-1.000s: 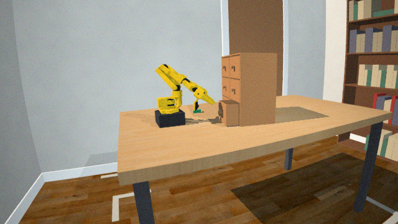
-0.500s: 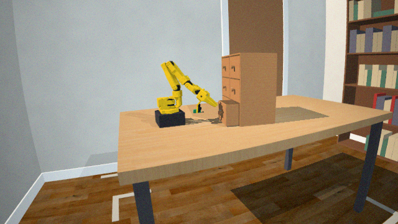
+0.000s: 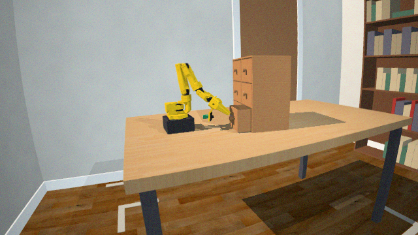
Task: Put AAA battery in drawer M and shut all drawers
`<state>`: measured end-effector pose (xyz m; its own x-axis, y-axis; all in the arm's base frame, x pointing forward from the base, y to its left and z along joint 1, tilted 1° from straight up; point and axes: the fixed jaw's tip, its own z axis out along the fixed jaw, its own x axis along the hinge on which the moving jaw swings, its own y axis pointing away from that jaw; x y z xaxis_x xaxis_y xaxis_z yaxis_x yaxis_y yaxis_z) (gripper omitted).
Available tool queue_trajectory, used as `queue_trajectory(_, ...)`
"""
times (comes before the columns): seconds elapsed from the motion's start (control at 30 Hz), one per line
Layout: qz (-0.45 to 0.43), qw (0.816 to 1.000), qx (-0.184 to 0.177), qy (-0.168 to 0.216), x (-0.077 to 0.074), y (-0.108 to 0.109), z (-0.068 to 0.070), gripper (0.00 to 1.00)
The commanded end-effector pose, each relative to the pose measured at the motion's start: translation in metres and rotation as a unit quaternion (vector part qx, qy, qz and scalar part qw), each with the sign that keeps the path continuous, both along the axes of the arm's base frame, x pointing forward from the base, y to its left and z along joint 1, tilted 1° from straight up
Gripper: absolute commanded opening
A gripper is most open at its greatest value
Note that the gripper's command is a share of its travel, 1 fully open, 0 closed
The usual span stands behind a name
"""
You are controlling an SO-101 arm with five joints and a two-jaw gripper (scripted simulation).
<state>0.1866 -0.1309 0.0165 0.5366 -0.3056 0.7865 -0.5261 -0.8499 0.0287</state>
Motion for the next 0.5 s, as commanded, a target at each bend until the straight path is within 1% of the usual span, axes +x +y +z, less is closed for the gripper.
queue_trajectory(0.0, 0.002, 1.0, -0.003, -0.009, 0.004, 0.0, 0.001, 0.21)
queue_trajectory(0.17, 0.002, 1.0, -0.003, -0.009, 0.004, 0.0, 0.001, 0.21)
queue_trajectory(0.37, 0.013, 1.0, -0.004, -0.011, 0.009, 0.002, -0.016, 0.21)
queue_trajectory(0.47, 0.013, 1.0, -0.004, -0.011, 0.009, 0.002, -0.016, 0.21)
